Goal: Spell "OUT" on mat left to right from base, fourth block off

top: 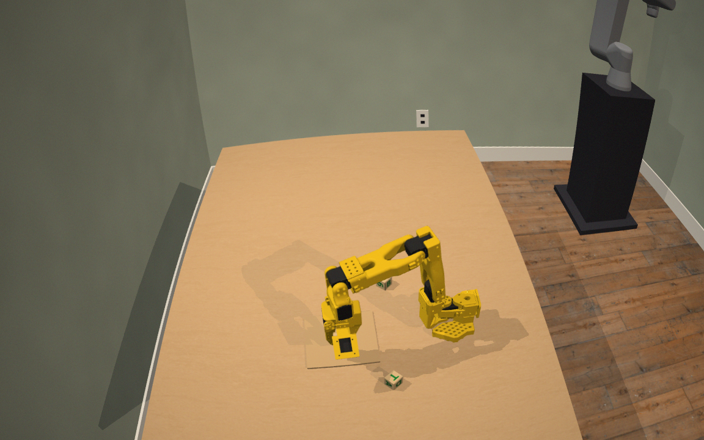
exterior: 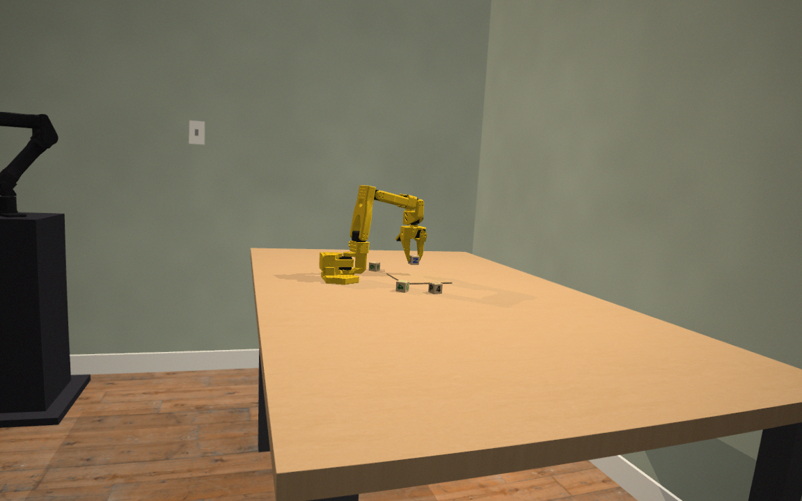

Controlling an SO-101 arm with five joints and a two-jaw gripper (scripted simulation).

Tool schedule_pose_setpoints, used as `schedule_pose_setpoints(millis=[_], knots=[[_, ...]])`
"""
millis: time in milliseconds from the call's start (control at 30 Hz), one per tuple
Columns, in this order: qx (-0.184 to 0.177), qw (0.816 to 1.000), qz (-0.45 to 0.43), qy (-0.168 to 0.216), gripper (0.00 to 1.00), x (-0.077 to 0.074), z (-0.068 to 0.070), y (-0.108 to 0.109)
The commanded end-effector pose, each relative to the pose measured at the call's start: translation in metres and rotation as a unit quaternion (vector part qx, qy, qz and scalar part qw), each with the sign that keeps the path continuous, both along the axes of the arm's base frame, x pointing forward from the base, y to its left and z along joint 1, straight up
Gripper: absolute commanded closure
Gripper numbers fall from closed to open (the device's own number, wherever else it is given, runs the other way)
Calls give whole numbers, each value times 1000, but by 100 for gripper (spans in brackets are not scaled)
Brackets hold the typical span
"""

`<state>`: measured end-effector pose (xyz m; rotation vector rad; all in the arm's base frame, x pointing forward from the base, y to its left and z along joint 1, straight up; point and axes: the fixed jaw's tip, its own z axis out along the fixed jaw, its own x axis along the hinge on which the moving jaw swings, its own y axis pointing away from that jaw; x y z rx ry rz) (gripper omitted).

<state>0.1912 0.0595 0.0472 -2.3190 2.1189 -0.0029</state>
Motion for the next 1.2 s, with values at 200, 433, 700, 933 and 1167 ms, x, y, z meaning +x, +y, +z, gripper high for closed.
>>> schedule_pose_setpoints(millis=[200,433,700,933,1167], knots=[[12,999,0,-37,100,7,7,3],[12,999,0,-37,100,7,5,3],[12,999,0,-37,100,7,3,3],[12,999,0,-37,100,7,-1,3],[12,999,0,-37,100,7,-1,3]])
